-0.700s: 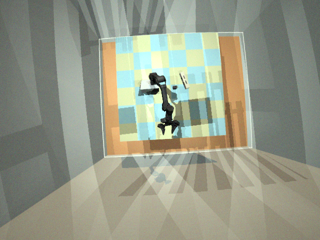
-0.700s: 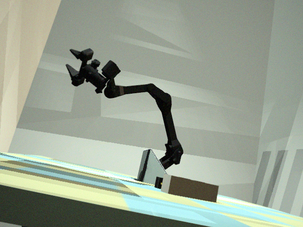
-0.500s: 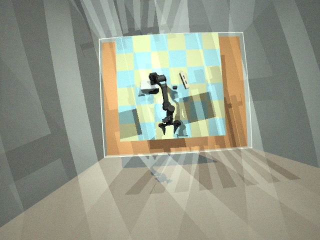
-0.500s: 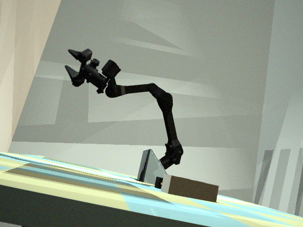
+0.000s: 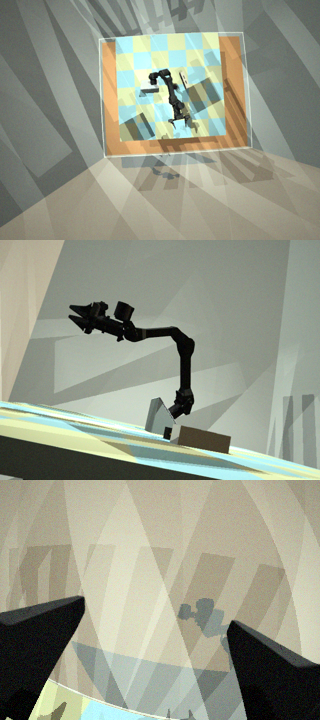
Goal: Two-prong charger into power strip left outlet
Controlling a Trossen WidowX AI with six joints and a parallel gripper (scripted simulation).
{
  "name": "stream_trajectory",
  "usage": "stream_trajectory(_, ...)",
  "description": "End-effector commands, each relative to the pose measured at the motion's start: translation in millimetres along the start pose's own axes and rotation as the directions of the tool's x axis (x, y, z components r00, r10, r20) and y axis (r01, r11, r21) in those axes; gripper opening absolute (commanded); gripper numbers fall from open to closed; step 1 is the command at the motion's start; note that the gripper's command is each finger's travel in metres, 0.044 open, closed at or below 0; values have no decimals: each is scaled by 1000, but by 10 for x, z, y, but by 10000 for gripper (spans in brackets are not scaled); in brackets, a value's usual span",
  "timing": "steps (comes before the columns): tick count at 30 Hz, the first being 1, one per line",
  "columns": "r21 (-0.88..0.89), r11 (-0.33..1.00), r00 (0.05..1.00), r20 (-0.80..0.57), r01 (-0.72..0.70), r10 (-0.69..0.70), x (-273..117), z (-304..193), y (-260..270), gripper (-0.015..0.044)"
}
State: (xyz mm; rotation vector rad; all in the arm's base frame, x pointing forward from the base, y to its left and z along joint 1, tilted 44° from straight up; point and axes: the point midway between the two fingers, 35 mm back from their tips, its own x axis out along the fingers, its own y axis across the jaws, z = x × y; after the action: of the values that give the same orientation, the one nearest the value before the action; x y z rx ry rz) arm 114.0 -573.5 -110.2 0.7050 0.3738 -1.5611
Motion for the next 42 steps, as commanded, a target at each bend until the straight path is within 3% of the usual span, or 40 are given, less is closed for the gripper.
stream_trajectory(1, -102, 994, 994, -102, -49, 39, -135, -225, 187, 440)
stream_trajectory(11, -341, 907, 917, -384, -248, 107, -624, -850, 617, 440)
stream_trajectory(21, -460, 740, 766, -633, -492, 116, -1280, -1425, 882, 440)
stream_trajectory(31, -431, 536, 554, -828, -726, 86, -2093, -1912, 1048, 440)
stream_trajectory(42, -270, 318, 285, -958, -909, 2, -3071, -2300, 1040, 440)
